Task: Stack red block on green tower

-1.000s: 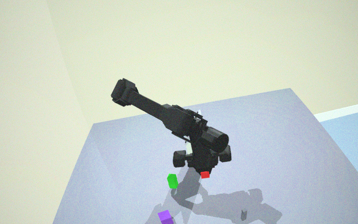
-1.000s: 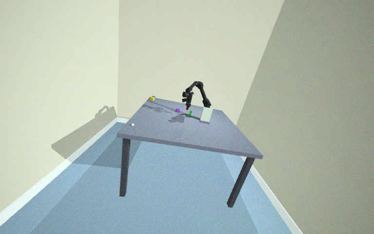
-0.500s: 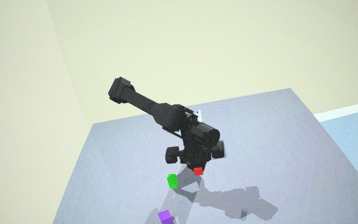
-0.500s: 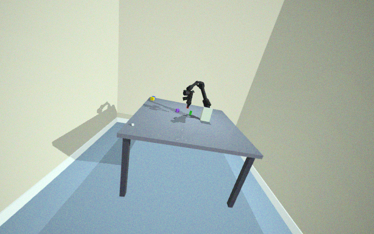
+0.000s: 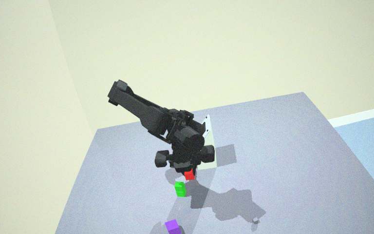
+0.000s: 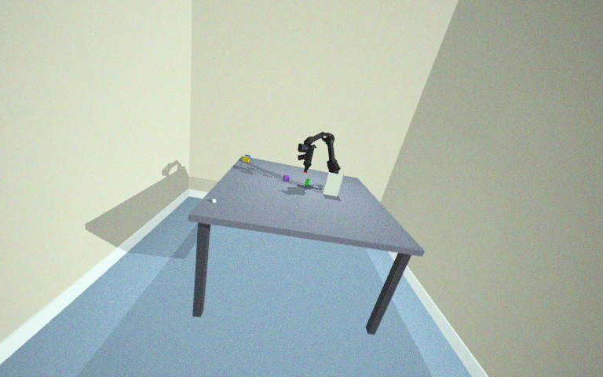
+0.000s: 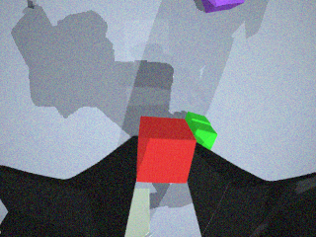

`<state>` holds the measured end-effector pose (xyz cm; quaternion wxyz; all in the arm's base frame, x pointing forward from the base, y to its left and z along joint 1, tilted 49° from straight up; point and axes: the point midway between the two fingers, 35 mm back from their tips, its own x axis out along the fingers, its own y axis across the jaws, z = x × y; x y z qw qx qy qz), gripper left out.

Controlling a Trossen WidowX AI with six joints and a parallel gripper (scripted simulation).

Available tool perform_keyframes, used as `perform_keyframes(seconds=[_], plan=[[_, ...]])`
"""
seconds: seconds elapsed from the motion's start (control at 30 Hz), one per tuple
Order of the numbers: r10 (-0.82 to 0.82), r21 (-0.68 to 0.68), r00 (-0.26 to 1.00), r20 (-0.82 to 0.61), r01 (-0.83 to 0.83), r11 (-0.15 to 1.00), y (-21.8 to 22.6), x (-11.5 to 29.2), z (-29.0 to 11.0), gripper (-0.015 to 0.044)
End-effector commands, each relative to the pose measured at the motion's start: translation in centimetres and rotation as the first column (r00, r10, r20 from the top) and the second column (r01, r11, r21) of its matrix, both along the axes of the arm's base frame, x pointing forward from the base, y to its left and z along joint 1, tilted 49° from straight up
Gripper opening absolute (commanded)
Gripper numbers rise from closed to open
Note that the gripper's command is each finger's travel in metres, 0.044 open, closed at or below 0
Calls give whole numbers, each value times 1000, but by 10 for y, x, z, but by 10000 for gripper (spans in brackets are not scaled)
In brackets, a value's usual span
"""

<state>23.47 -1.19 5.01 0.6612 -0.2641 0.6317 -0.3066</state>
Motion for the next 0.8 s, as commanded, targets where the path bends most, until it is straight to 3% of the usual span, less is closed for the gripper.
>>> perform_keyframes(seconds=[0.0, 0.5, 0.77], plan=[[5, -6, 1000, -7, -5, 1000, -9, -9, 9, 0], [3, -14, 1000, -9, -4, 1000, -43, -40, 38, 0], [4, -13, 1000, -8, -4, 1000, -58, -40, 25, 0]])
